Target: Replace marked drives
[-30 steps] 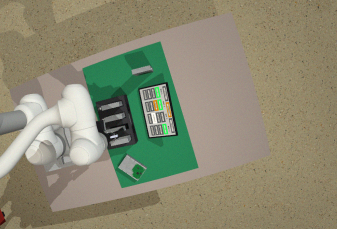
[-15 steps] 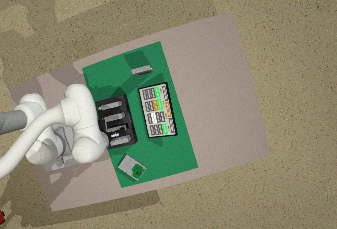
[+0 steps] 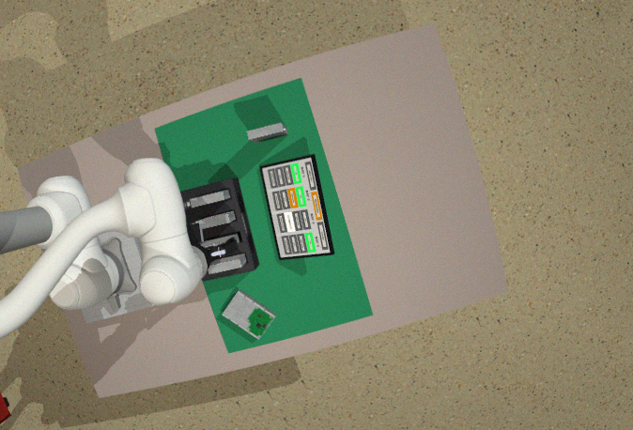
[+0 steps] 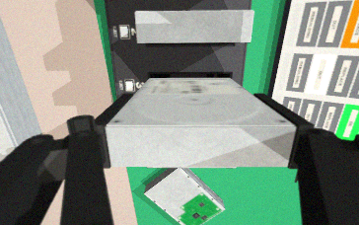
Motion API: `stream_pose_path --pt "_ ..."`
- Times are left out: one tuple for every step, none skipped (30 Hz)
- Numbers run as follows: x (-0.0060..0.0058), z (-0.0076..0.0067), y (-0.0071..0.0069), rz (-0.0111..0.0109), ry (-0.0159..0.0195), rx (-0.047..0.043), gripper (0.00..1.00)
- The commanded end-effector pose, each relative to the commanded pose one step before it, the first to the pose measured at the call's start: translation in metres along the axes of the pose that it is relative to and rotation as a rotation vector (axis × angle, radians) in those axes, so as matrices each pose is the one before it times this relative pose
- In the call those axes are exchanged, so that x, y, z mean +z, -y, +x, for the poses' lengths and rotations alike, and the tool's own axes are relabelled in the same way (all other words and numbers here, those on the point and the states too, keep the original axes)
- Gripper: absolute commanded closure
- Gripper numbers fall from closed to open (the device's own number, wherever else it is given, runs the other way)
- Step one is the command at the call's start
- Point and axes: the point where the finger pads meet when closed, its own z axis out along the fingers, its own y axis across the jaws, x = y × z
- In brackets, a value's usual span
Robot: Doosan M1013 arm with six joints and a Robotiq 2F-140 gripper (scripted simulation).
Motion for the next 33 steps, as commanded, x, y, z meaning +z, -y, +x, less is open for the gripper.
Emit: stream_pose_path --pt "0.00222 0.00007 -0.00039 -0.00091 -0.00035 0.00011 0.9" --pt "0.00065 0.0 0.0 0.0 0.0 0.0 0.9" --pt "0.00059 0.0 0.0 0.0 0.0 0.0 0.9" --pt "0.00053 0.0 0.0 0.0 0.0 0.0 0.9" --pt "0.00047 0.0 0.0 0.0 0.0 0.0 0.9" --pt "0.00041 0.0 0.0 0.0 0.0 0.0 0.9" --pt "0.0 0.0 0.0 0.0 0.0 0.0 0.9" --pt "0.0 0.0 0.0 0.0 0.0 0.0 0.9" --pt "0.00036 0.0 0.0 0.0 0.0 0.0 0.9" --pt "0.00031 0.0 0.0 0.0 0.0 0.0 0.9" --pt "0.00026 0.0 0.0 0.0 0.0 0.0 0.9" --pt "0.00021 0.0 0.0 0.0 0.0 0.0 0.9" --pt "0.00017 0.0 0.0 0.0 0.0 0.0 0.9" --pt "0.00013 0.0 0.0 0.0 0.0 0.0 0.9" --pt "0.0001 0.0 0.0 0.0 0.0 0.0 0.9" --pt "0.00007 0.0 0.0 0.0 0.0 0.0 0.9" --pt "0.00004 0.0 0.0 0.0 0.0 0.0 0.9" --pt "0.00002 0.0 0.0 0.0 0.0 0.0 0.9" --pt "0.00001 0.0 0.0 0.0 0.0 0.0 0.9" --pt "0.0 0.0 0.0 0.0 0.0 0.0 0.9" --pt "0.0 0.0 0.0 0.0 0.0 0.0 0.9" --pt "0.0 0.0 0.0 0.0 0.0 0.0 0.9" --pt "0.0 0.0 0.0 0.0 0.0 0.0 0.9" --pt "0.0 0.0 0.0 0.0 0.0 0.0 0.9" --pt "0.0 0.0 0.0 0.0 0.0 0.0 0.9" --pt "0.0 0.0 0.0 0.0 0.0 0.0 0.9" --pt "0.0 0.0 0.0 0.0 0.0 0.0 0.9" --pt "0.0 0.0 0.0 0.0 0.0 0.0 0.9" --pt "0.0 0.0 0.0 0.0 0.0 0.0 0.9" --pt "0.0 0.0 0.0 0.0 0.0 0.0 0.9" --pt "0.0 0.0 0.0 0.0 0.0 0.0 0.9" --pt "0.0 0.0 0.0 0.0 0.0 0.0 0.9" --pt "0.0 0.0 0.0 0.0 0.0 0.0 0.9"
